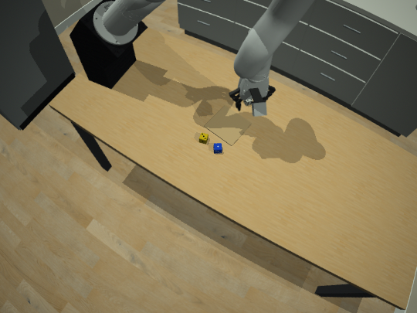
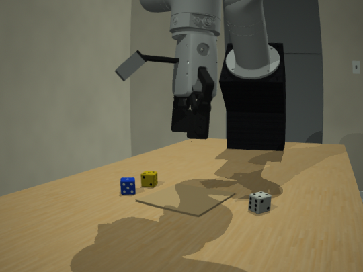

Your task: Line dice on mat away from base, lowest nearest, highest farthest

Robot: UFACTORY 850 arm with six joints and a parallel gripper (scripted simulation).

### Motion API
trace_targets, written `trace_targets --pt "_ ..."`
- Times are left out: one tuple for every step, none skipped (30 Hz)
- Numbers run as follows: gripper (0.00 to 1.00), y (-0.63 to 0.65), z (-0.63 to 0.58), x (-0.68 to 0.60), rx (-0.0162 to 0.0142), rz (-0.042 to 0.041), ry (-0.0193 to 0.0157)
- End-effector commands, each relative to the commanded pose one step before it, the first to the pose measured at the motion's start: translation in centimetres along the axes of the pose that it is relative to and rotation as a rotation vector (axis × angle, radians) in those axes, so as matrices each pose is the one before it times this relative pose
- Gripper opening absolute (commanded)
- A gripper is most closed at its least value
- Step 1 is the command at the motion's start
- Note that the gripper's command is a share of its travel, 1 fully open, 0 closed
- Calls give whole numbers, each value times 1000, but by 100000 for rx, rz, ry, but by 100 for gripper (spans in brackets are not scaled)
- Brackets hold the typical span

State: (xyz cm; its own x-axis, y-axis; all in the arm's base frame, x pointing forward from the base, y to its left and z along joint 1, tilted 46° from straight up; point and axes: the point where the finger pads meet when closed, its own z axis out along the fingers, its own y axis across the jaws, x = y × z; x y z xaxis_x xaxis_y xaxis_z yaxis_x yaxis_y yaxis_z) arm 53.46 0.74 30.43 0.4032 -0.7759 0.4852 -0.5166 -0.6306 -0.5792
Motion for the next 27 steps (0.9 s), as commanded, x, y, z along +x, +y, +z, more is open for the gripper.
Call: trace_targets --pt "100 1536 332 2055 1594 1517 -112" --pt "100 0 0 0 0 0 0" --pt "100 0 0 0 0 0 0" --pt "100 0 0 0 0 0 0" --pt "100 908 94 987 135 823 69" --pt "100 0 0 0 0 0 0" --pt "100 0 0 0 0 0 0" --pt "100 944 54 928 68 859 -118" --pt "100 0 0 0 0 0 0" --pt "100 0 0 0 0 0 0" --pt "100 0 0 0 0 0 0" --pt "100 968 12 860 -7 890 -296" --pt "100 0 0 0 0 0 0" --pt "100 0 0 0 0 0 0" --pt "100 0 0 0 0 0 0" --pt "100 979 -28 784 -88 914 -456" --pt "100 0 0 0 0 0 0" --pt "100 0 0 0 0 0 0" --pt "100 976 -65 704 -168 927 -591" --pt "100 0 0 0 0 0 0" --pt "100 0 0 0 0 0 0" --pt "100 0 0 0 0 0 0" --pt "100 958 -97 623 -242 926 -694" --pt "100 0 0 0 0 0 0" --pt "100 0 0 0 0 0 0" --pt "100 924 -121 542 -304 911 -762" --pt "100 0 0 0 0 0 0"
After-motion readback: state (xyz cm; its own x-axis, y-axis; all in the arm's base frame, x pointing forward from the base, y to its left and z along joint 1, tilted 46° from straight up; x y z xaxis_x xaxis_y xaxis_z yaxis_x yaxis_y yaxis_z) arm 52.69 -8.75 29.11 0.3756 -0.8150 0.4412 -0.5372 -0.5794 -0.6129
